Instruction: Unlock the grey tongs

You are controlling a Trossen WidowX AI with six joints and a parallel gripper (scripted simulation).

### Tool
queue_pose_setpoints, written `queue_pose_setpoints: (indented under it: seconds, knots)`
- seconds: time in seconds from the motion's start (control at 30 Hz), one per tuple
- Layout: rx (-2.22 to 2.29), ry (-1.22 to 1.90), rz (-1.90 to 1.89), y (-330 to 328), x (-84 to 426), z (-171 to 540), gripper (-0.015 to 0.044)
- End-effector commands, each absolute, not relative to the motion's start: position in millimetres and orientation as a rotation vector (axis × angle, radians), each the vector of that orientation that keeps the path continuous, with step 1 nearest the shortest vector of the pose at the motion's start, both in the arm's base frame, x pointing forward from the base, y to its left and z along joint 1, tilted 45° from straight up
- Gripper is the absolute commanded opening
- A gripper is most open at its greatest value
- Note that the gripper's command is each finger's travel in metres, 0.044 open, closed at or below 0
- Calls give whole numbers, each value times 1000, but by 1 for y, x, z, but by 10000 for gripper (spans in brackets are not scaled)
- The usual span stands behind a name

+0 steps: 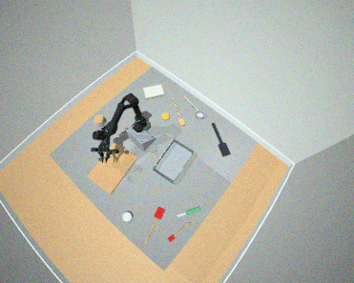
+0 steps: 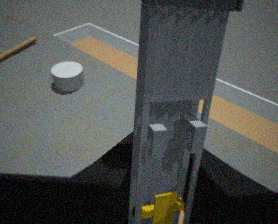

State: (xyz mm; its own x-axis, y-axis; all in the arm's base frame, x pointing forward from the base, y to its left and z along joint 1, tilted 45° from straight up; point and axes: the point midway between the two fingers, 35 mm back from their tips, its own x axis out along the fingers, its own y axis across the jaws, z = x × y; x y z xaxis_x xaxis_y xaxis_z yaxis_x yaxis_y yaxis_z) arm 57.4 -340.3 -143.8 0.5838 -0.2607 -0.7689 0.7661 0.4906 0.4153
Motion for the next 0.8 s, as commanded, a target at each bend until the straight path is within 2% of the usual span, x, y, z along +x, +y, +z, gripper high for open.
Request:
queue_pose_setpoints:
  seconds: [0.0, 0.77]
  knots:
    - [830, 682, -688, -343, 58, -141, -150]
    - [856, 717, -677, -346, 59, -147, -150]
